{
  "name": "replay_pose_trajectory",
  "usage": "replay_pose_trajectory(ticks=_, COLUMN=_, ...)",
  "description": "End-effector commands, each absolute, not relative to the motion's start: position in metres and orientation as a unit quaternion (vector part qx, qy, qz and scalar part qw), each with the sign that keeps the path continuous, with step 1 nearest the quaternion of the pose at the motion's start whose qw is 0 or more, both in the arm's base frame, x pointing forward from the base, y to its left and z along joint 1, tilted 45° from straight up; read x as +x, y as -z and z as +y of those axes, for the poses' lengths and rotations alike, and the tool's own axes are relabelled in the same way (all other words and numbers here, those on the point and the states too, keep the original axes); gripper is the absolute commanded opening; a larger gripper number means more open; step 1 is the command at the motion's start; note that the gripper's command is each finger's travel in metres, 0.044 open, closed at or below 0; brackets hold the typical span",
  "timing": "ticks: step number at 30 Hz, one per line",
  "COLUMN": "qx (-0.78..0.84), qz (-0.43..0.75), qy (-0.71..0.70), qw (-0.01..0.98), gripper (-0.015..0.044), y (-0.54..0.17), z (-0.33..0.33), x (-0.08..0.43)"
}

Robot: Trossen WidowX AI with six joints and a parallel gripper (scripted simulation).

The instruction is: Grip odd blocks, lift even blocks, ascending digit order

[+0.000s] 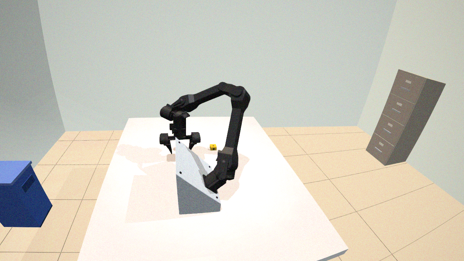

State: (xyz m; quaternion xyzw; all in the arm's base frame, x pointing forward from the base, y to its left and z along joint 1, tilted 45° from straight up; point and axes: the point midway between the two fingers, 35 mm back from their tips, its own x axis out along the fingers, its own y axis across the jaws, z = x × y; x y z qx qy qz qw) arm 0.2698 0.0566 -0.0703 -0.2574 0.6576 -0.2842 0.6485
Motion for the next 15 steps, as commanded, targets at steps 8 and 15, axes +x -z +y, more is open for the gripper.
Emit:
replay_pose_trajectory(ticks=8, qx=-0.249, qz=0.657, qy=0.285, qw=0.652, gripper=0.0164, y=0.009, z=0.116, x=0.274)
replay_pose_trajectory(ticks=15, qx=-0.249, qz=0.657, qy=0.285, qw=0.652, gripper=0.012, y=0.009, z=0.116, x=0.274)
